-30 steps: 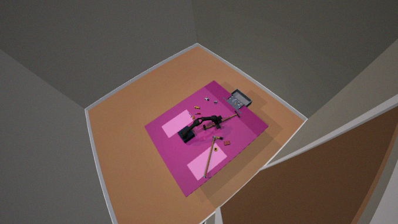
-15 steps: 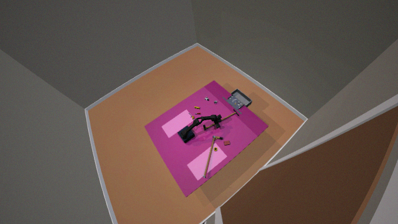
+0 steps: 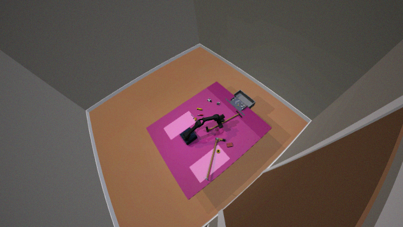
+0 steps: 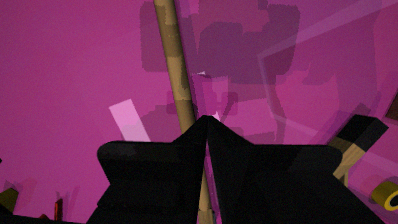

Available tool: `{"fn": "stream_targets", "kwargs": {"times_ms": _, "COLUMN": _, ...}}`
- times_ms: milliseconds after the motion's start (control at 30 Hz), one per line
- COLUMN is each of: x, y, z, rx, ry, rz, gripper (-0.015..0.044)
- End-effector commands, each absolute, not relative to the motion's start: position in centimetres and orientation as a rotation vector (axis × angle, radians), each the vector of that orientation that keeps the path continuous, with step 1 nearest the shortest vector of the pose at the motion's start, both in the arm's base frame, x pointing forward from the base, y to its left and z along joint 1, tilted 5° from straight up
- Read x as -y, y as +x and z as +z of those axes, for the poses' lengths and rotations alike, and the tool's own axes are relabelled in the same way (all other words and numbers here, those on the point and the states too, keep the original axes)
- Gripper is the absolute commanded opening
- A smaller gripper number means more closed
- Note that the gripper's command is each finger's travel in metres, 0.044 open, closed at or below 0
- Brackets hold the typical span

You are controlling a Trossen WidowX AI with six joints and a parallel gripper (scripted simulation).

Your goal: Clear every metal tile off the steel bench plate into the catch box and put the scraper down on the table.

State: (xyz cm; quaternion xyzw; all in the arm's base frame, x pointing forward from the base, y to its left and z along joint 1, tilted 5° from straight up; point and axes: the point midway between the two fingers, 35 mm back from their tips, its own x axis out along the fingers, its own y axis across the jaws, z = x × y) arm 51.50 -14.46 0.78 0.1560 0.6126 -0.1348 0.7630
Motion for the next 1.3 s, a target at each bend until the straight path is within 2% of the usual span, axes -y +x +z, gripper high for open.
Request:
{"fn": "stream_targets", "kwargs": {"times_ms": 0, "x": 14.5, "y": 51.4, "z": 2.3, "rx": -1.331, "ry": 0.336, "rz": -0.288, "gripper": 0.0000}}
{"fn": "stream_targets", "kwargs": {"times_ms": 267, "x": 14.6, "y": 51.0, "z": 5.2, "rx": -1.331, "ry": 0.336, "rz": -0.288, "gripper": 0.0000}}
{"fn": "stream_targets", "kwargs": {"times_ms": 1267, "x": 14.7, "y": 51.0, "z": 5.2, "rx": -1.332, "ry": 0.338, "rz": -0.294, "gripper": 0.0000}}
